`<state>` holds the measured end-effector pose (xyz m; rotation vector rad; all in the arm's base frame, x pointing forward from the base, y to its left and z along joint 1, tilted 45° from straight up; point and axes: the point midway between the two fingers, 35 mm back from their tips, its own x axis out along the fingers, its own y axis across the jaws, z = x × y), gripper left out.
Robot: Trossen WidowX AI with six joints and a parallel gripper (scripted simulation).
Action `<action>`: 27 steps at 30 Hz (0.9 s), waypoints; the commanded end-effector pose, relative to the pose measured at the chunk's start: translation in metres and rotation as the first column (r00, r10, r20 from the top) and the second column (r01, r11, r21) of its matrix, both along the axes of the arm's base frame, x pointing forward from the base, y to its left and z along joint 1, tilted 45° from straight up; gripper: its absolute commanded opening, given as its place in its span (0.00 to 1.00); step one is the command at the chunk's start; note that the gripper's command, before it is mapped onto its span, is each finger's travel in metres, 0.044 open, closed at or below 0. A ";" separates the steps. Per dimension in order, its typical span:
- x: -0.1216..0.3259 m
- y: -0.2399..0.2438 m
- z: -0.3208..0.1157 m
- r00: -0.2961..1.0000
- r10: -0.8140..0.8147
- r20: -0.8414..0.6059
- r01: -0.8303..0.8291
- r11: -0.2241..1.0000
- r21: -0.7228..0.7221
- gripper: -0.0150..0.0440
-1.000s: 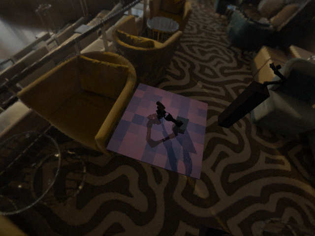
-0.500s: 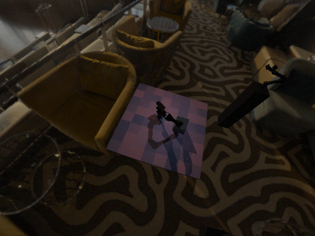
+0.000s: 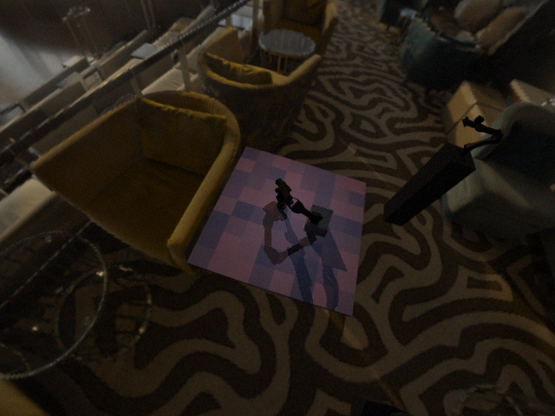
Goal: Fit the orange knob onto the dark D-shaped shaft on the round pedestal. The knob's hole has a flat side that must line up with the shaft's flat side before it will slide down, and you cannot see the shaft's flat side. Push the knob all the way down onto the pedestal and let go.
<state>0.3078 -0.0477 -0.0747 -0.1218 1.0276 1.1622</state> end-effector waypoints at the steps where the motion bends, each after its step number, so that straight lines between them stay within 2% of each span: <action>1: 0.001 0.000 0.000 1.000 0.001 0.003 -0.001 1.000 -0.001 0.25; 11: 0.002 -0.002 0.003 1.000 0.001 0.003 -0.001 1.000 -0.001 0.25; 18: 0.001 -0.001 0.002 0.980 0.144 0.140 -0.143 0.990 -0.015 0.25; 27: 0.002 0.001 0.000 0.977 0.151 0.147 -0.150 0.988 -0.017 0.25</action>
